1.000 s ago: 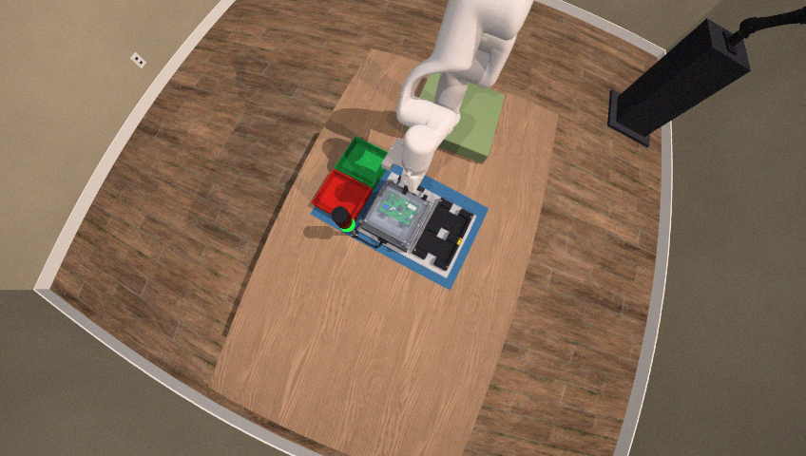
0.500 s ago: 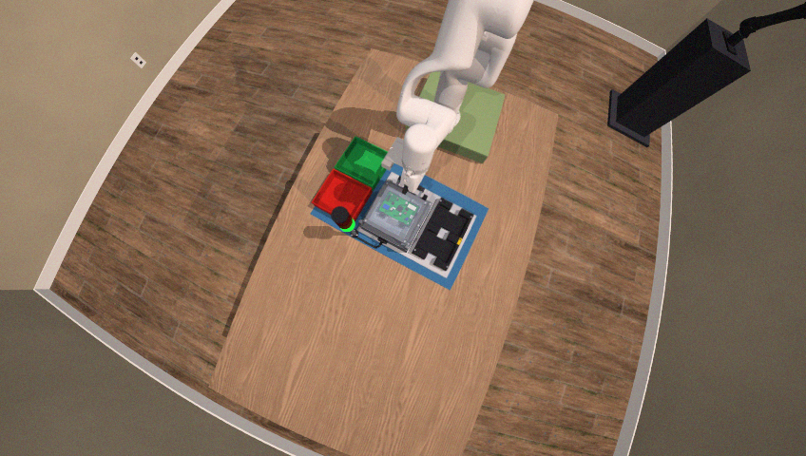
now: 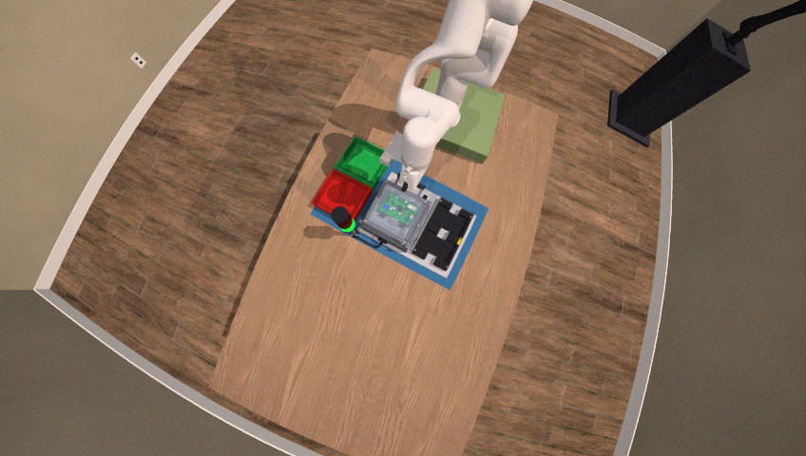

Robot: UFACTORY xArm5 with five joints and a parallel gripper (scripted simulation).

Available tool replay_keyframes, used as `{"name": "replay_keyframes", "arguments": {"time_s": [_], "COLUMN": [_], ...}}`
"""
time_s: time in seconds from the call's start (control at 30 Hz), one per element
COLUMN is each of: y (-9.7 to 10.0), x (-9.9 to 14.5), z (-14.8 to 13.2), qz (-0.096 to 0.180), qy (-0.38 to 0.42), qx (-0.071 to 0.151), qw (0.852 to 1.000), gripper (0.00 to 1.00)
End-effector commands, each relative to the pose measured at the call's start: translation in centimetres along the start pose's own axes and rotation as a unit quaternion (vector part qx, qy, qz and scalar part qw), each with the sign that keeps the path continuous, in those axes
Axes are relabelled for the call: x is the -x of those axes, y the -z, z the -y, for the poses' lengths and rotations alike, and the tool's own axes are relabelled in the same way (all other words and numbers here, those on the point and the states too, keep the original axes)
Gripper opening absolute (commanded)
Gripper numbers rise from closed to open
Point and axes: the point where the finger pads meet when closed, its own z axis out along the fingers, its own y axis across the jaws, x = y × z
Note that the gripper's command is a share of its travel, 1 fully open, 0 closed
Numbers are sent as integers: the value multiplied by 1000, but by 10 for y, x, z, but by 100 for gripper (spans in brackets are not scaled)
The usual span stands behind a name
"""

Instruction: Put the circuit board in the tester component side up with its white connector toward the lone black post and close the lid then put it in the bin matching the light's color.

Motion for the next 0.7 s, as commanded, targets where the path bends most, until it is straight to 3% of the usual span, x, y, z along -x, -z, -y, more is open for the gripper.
{"name": "replay_keyframes", "arguments": {"time_s": [0.0, 0.53, 0.57, 0.67], "y": [21, 29, 29, 29], "x": [0, 0, 0, 0], "z": [8, 10, 10, 10], "qz": [0, 0, 0, 0], "qy": [0, 0, 0, 0], "qx": [-3, -3, -3, -3], "qw": [1000, 1000, 1000, 1000], "gripper": [0, 0, 28, 28]}}
